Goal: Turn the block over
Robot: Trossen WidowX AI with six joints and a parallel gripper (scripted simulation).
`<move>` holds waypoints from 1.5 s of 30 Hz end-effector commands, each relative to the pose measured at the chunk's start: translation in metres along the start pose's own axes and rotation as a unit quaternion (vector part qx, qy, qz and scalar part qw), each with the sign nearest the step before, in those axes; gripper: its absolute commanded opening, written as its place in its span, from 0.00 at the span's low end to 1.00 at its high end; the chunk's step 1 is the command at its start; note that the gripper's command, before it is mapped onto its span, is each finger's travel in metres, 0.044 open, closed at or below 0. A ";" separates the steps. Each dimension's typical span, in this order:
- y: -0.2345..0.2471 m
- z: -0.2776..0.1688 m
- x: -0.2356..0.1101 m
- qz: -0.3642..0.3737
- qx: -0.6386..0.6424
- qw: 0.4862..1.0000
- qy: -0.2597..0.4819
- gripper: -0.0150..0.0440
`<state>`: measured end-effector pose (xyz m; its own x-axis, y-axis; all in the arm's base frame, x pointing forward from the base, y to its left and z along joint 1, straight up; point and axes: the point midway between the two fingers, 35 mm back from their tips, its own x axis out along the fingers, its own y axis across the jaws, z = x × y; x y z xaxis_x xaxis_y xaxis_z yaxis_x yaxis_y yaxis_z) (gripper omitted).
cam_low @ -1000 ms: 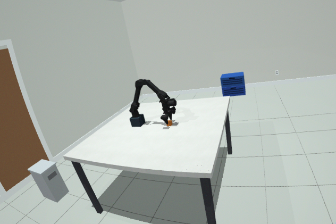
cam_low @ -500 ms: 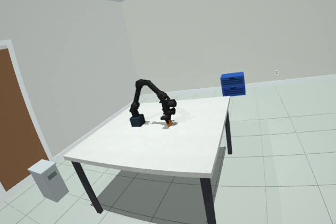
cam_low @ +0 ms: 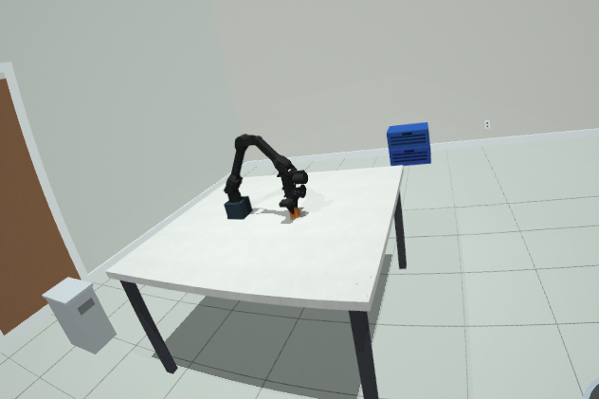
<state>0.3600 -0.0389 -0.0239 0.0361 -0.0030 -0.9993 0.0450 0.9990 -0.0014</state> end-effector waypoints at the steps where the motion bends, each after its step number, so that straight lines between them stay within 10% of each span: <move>1: -0.001 0.000 -0.010 -0.002 0.001 1.000 0.000 0.25; 45: -0.001 -0.005 -0.020 -0.002 0.001 0.967 -0.255 0.25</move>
<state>0.3550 -0.0399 -0.0060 0.4923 -0.0316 -0.8698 0.0550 0.9985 -0.0051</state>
